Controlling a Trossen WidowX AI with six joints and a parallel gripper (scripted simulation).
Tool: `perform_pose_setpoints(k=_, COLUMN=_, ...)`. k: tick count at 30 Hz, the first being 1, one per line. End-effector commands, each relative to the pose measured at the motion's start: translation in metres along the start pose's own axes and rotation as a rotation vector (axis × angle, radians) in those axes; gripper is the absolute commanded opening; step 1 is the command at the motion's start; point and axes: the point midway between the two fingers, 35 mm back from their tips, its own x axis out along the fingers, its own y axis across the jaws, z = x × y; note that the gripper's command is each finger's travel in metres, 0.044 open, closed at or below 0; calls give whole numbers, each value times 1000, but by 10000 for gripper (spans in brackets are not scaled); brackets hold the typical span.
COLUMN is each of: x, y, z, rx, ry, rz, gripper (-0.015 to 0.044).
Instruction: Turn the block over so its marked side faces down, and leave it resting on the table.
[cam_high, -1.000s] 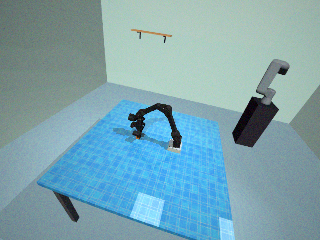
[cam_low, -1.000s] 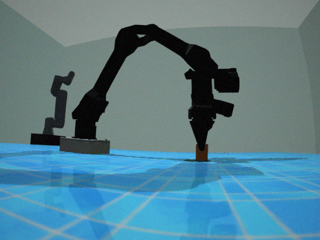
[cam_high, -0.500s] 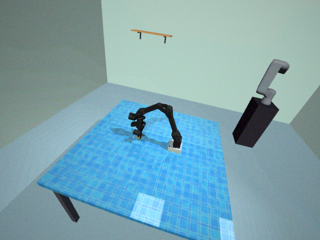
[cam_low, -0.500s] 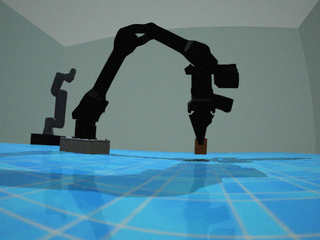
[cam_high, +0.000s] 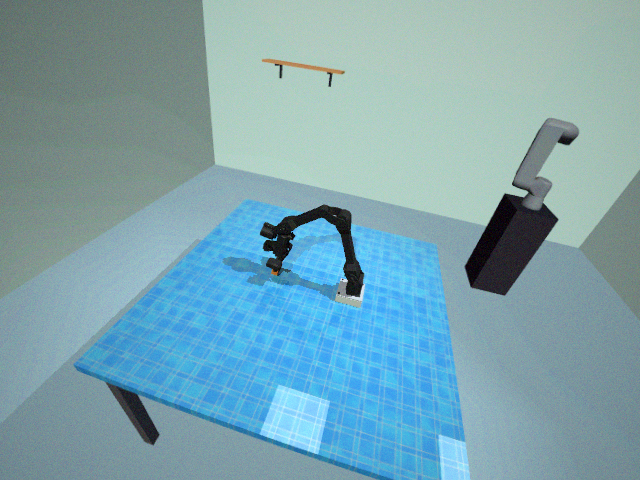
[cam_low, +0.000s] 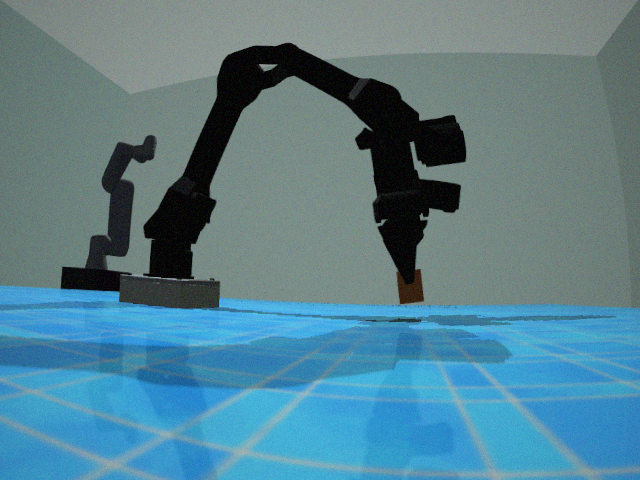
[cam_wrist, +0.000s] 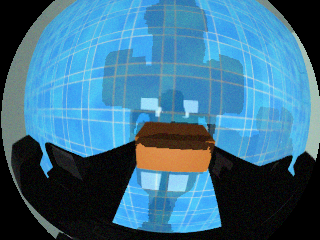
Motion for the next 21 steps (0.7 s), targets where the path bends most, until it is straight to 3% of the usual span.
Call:
perform_pose_setpoints(k=1, x=2, y=0, z=0, rx=-3, ry=-58, rz=4, gripper=0)
perform_pose_setpoints(k=21, x=5, y=0, z=-6, rx=-5, ry=-356, rz=3, gripper=0)
